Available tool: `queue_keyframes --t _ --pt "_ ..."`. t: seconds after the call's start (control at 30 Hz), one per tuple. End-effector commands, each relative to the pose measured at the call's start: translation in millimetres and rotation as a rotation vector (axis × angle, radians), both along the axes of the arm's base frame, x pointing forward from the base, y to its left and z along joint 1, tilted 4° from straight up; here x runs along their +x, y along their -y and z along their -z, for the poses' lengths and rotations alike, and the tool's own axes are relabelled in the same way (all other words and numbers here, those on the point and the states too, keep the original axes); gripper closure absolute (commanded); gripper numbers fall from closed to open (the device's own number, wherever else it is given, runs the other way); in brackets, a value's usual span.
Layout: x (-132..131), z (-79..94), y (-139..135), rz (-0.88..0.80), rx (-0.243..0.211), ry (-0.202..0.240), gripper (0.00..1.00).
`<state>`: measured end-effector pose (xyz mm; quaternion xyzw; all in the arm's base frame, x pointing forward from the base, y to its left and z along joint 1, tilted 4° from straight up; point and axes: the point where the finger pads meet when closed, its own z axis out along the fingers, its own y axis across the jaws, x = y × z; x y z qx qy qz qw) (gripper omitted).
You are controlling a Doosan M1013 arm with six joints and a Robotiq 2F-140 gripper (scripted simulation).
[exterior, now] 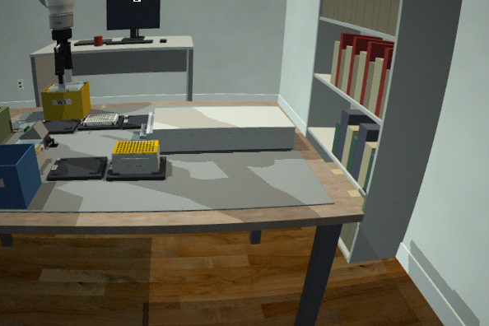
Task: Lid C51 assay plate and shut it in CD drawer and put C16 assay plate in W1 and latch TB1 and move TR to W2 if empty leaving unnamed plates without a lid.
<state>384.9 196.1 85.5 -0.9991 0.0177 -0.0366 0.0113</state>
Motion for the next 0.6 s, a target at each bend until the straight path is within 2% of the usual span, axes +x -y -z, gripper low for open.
queue_keyframes --t 0.0,0.57 --pt "-2.6 0.0 -8.6 0.0 0.0 0.0 1.0" --pt "-14.3 0.0 -46.9 0.0 0.0 0.0 1.0"
